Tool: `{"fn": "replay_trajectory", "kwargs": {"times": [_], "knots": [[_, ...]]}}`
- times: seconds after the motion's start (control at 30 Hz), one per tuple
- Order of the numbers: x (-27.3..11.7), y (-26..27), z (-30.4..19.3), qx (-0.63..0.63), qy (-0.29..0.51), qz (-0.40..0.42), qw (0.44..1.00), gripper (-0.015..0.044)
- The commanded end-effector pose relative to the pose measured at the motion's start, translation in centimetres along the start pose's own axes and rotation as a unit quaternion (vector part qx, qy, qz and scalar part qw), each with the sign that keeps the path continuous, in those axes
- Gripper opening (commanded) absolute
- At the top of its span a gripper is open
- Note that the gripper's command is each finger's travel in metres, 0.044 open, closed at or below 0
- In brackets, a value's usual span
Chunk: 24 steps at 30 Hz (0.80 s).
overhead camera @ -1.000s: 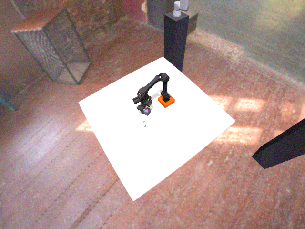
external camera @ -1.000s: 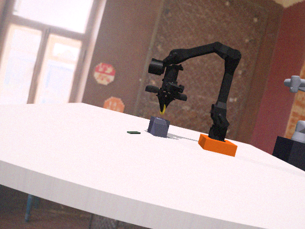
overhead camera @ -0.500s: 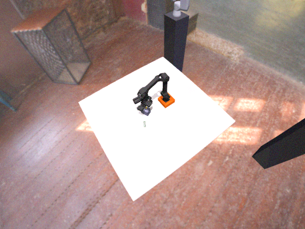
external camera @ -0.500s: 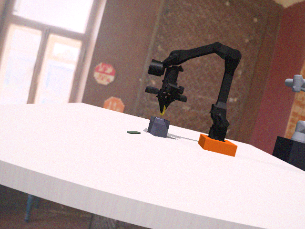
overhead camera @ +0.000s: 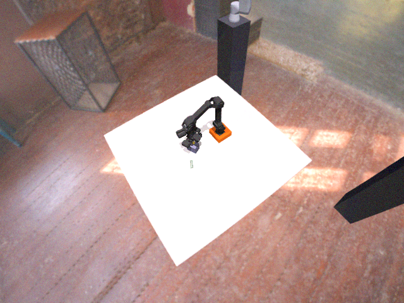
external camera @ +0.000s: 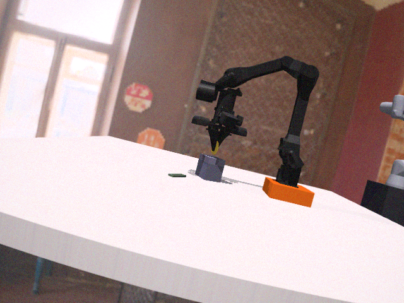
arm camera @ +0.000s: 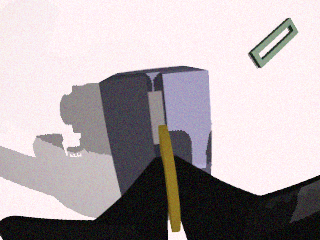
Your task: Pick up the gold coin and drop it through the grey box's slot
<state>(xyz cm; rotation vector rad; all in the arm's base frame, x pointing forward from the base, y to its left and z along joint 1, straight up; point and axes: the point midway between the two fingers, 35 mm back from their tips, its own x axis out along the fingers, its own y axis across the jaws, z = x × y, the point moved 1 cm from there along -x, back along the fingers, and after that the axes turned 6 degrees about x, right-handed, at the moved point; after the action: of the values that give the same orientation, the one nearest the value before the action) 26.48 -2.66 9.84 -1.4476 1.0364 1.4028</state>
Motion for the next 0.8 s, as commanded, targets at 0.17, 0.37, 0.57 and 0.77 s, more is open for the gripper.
{"fn": "replay_trajectory", "kwargs": {"times": [0.17,0.37,0.57,0.77], "knots": [[0.47,0.13,0.05,-0.003,-0.001,0.001,1.000,0.0000],[0.66,0.16,0.07,-0.003,-0.001,0.001,1.000,0.0000],[0.85,0.11,0.04,-0.002,-0.001,0.001,1.000,0.0000],[0.62,0.06,0.02,-0.001,0.000,0.000,1.000,0.0131]]}}
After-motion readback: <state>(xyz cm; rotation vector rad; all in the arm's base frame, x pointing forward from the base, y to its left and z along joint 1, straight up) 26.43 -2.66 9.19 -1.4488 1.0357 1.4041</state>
